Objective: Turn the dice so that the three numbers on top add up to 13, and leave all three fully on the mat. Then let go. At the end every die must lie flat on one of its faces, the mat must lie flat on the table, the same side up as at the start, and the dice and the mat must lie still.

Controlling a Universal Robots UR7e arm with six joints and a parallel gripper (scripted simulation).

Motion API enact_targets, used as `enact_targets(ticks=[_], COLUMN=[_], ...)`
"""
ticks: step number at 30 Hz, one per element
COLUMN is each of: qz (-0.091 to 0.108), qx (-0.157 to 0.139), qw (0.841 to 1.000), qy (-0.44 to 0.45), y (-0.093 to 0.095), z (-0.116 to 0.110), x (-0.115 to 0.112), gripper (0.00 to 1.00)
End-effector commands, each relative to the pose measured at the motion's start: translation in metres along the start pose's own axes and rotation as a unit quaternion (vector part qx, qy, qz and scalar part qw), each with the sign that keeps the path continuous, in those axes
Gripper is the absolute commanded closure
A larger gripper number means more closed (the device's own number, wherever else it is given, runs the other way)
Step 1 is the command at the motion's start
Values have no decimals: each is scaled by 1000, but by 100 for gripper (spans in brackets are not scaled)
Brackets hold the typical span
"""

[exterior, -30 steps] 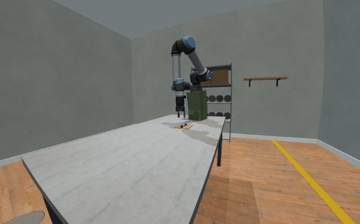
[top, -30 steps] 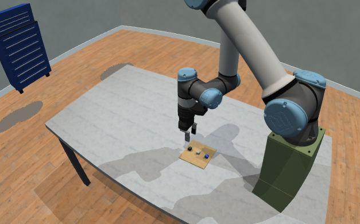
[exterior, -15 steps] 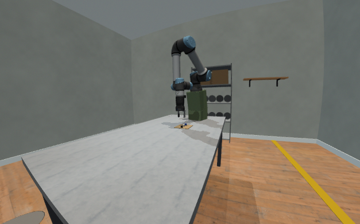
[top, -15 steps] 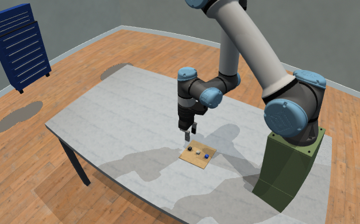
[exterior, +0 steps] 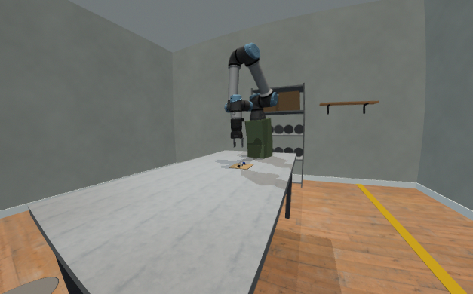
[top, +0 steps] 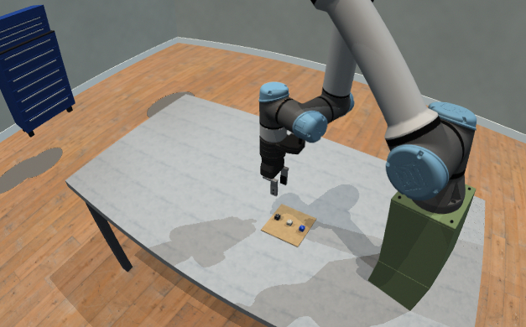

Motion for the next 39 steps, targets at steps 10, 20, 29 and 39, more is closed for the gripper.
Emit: enact_targets(ticks=[10, 20, 29, 39], qz=[0, 0, 0, 0], qx=[0, 0, 0, 0], qw=[1000, 1000, 1000, 1000], qy=[0, 0, 0, 0], y=[-34, -35, -35, -35], z=[0, 0, 0, 0], x=[0, 0, 0, 0], gripper=[0, 0, 0, 0])
Point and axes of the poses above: the point where the finger pads meet when closed, its own y axis out along the fingers, its own x axis across the jaws, z = x × y, the point moved 1 cm from there along -y, back along the fingers, and after that the axes turned 7 degrees about y, right-handed, at the moved point
